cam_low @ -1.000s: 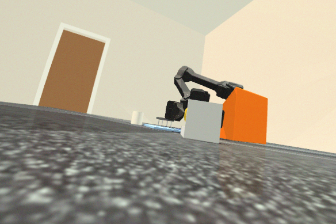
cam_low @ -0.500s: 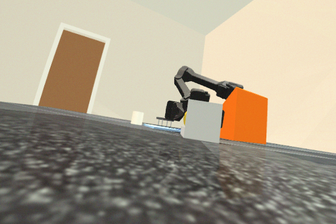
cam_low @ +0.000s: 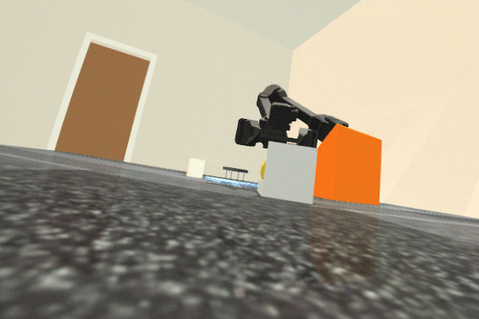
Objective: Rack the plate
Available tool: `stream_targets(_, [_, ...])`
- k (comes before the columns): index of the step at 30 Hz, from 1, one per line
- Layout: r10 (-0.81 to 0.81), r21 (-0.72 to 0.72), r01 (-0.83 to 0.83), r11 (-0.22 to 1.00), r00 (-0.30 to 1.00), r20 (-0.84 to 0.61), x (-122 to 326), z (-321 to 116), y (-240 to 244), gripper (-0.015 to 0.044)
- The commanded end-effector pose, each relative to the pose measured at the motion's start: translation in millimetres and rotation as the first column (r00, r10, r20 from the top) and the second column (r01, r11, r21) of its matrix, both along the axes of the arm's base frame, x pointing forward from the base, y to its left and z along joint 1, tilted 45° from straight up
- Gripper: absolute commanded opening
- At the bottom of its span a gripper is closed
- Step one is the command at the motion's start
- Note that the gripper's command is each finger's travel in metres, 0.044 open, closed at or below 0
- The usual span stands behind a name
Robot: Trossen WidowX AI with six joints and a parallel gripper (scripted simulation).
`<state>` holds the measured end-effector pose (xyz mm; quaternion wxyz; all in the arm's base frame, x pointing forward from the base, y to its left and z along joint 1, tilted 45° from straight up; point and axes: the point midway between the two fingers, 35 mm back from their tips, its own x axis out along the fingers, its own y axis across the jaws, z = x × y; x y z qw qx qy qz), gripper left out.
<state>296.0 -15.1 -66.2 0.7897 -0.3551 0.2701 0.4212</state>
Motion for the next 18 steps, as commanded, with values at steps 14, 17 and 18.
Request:
stream_targets(14, [-0.091, 0.014, 0.093, 0.996, 0.987, -0.129, 3.2, 36.2, 43.8, 0.04])
stream_targets(17, [-0.15, -0.001, 0.153, 0.988, 0.966, -0.209, 1.3, 33.7, 45.6, 0.04])
stream_targets(18, [-0.17, -0.008, 0.173, 0.985, 0.957, -0.234, 0.6, 33.0, 46.2, 0.04])
